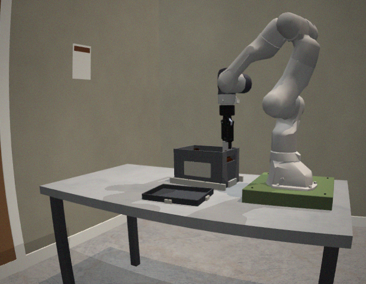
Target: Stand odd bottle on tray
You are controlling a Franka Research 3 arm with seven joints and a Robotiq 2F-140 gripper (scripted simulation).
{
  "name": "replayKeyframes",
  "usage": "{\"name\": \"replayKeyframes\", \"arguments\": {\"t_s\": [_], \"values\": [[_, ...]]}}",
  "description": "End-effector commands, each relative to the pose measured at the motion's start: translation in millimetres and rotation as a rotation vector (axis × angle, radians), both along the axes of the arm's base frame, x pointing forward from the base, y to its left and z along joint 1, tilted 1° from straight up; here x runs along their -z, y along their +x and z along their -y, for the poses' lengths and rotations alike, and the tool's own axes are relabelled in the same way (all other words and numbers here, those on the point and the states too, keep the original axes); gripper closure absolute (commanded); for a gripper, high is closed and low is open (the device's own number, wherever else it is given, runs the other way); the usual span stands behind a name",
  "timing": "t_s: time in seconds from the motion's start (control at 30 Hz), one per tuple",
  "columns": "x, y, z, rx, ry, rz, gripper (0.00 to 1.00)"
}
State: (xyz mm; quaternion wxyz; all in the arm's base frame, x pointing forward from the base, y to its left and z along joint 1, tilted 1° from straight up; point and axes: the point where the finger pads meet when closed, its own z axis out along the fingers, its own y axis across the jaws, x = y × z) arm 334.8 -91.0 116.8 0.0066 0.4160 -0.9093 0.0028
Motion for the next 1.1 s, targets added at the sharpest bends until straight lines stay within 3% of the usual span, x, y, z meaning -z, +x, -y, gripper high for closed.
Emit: {"name": "replayKeyframes", "arguments": {"t_s": [0.0,1.07], "values": [[1.0,-0.9,1.4,-0.004,-0.001,-0.001,0.56],[-6.5,-0.8,1.3,-0.004,-0.001,-0.001,0.56]]}}
